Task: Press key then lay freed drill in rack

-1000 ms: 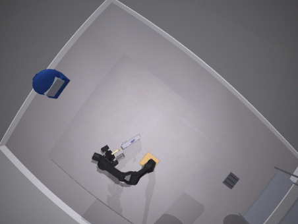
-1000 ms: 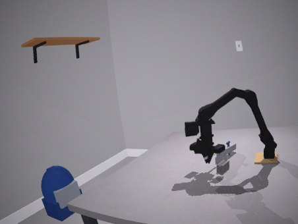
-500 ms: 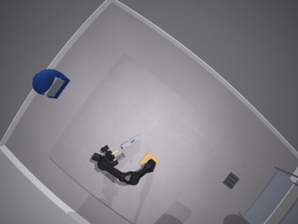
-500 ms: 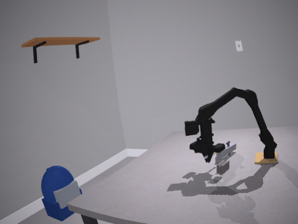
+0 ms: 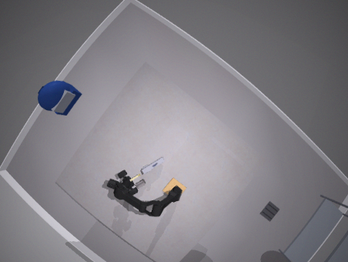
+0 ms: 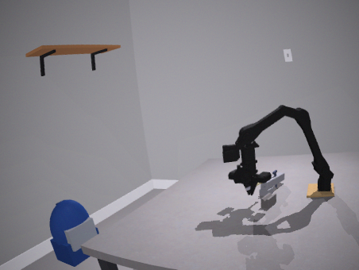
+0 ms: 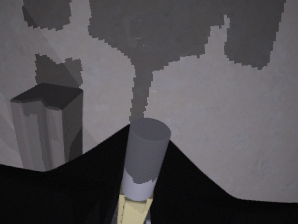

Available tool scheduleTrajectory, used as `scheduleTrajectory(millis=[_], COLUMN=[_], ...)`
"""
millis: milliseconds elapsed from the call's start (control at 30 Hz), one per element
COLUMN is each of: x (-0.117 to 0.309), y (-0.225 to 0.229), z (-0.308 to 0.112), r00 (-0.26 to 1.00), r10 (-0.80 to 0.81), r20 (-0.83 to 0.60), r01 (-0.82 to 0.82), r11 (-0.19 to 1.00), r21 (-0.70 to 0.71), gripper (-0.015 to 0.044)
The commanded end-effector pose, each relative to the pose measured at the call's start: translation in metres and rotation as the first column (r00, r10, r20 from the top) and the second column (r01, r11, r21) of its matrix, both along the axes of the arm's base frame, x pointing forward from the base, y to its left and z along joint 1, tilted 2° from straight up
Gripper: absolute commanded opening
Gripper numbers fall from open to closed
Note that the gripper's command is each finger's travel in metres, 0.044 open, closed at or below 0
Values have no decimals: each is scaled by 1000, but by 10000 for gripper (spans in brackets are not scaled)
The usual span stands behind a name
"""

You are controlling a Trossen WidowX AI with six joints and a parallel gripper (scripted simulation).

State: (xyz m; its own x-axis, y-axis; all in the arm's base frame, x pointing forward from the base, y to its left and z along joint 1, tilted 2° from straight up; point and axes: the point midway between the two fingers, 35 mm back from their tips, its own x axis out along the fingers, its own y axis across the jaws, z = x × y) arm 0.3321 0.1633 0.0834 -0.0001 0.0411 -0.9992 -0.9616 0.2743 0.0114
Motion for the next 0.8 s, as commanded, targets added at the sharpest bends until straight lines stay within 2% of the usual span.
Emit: scheduleTrajectory(millis=[0,767], x=[0,1], y=[0,0], z=[3,9], r00=[1000,1000], r10=[3,3], r20=[5,5], r01=[-3,-3], r11=[1000,1000], r21=[3,3], gripper=[0,0])
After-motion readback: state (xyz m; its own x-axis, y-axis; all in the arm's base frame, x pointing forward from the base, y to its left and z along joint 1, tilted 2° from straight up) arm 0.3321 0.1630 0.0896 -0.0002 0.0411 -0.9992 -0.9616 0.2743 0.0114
